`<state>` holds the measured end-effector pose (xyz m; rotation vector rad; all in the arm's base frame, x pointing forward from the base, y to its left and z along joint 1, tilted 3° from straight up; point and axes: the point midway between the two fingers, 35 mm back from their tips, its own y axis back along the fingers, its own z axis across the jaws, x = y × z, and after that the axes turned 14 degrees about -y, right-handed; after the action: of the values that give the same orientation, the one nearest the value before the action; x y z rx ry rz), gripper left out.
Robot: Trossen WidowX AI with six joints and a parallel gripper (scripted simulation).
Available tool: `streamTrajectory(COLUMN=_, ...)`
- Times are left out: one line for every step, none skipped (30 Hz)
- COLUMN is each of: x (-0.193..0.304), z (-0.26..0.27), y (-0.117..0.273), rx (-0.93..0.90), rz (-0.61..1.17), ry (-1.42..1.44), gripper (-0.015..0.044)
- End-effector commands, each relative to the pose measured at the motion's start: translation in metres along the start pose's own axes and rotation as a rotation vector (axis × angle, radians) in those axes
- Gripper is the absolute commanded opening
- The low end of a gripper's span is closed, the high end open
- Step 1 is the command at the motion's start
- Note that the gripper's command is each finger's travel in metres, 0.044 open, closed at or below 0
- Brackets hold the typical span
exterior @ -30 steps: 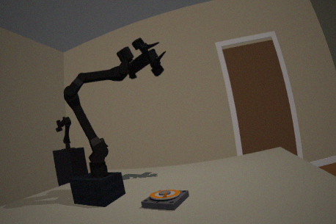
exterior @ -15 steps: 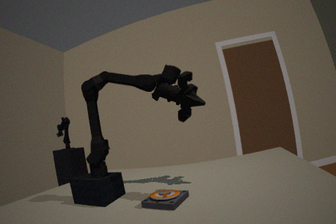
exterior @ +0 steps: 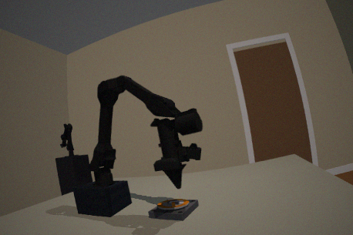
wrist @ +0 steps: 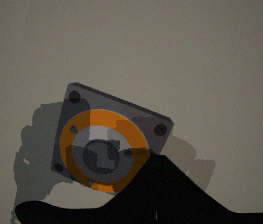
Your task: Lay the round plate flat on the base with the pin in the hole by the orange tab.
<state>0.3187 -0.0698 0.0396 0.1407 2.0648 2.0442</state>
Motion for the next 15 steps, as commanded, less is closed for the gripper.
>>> streamTrajectory(x=0.012, z=0.000, y=-0.007, rx=-0.041, rz=0.063, ry=-0.065, gripper=0.0000)
streamTrajectory(x=0.011, z=0.001, y=-0.007, rx=-0.041, rz=0.062, ry=-0.065, gripper=0.0000)
streamTrajectory(x=0.011, z=0.001, y=-0.007, rx=-0.041, rz=0.062, ry=-0.065, gripper=0.0000)
streamTrajectory(x=0.011, z=0.001, y=-0.007, rx=-0.041, rz=0.062, ry=-0.065, gripper=0.0000)
streamTrajectory(x=0.011, z=0.001, y=-0.008, rx=-0.041, rz=0.062, ry=-0.065, gripper=0.0000)
streamTrajectory(x=0.011, z=0.002, y=-0.011, rx=-0.041, rz=0.062, ry=-0.065, gripper=0.0000)
streamTrajectory(x=0.011, z=0.002, y=-0.015, rx=-0.041, rz=0.062, ry=-0.065, gripper=0.0000)
streamTrajectory(x=0.011, z=0.002, y=-0.021, rx=-0.041, rz=0.062, ry=-0.065, gripper=0.0000)
streamTrajectory(x=0.011, z=0.002, y=-0.027, rx=-0.041, rz=0.062, ry=-0.065, gripper=0.0000)
streamTrajectory(x=0.011, z=0.003, y=-0.034, rx=-0.041, rz=0.062, ry=-0.065, gripper=0.0000)
streamTrajectory(x=0.012, z=0.003, y=-0.040, rx=-0.041, rz=0.063, ry=-0.065, gripper=0.0000)
streamTrajectory(x=0.013, z=0.003, y=-0.046, rx=-0.041, rz=0.063, ry=-0.065, gripper=0.0000)
streamTrajectory(x=0.013, z=0.004, y=-0.051, rx=-0.041, rz=0.063, ry=-0.065, gripper=0.0000)
streamTrajectory(x=0.014, z=0.004, y=-0.054, rx=-0.041, rz=0.063, ry=-0.065, gripper=0.0000)
streamTrajectory(x=0.013, z=0.004, y=-0.055, rx=-0.041, rz=0.063, ry=-0.065, gripper=0.0000)
